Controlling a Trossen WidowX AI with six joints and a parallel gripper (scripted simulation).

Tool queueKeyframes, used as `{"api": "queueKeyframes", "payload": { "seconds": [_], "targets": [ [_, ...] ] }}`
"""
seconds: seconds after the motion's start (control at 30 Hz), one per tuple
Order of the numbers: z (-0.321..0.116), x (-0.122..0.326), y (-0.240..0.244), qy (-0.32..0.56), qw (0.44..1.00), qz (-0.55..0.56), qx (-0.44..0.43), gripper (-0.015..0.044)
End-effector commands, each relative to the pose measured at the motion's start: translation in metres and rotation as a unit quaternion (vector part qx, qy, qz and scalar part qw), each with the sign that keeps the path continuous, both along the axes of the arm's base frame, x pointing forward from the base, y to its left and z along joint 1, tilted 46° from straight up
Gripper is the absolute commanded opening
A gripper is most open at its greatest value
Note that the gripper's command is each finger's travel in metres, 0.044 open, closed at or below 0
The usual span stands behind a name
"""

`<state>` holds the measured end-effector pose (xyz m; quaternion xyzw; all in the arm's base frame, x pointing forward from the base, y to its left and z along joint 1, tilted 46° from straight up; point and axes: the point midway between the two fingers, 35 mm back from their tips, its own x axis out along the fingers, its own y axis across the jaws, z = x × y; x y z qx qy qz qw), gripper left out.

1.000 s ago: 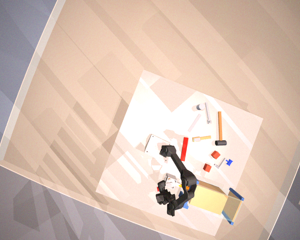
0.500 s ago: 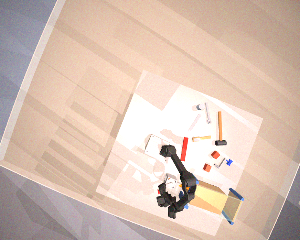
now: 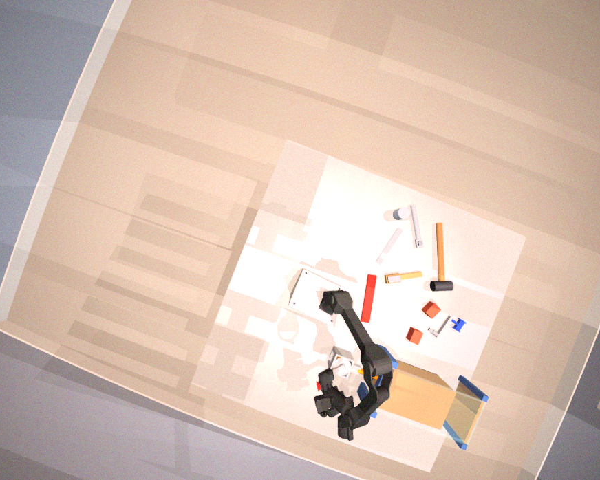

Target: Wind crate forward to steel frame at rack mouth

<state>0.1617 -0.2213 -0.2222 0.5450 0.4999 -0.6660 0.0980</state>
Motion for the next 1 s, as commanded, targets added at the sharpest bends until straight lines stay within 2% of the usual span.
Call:
{"api": "queueKeyframes", "payload": {
  "seconds": [0.0,0.97],
  "targets": [
    [-0.007,0.019,-0.003,-0.023,1.0,-0.004,-0.006,0.0],
    [-0.012,0.052,-0.006,-0.024,1.0,-0.004,-0.006,0.0]
  ]
}}
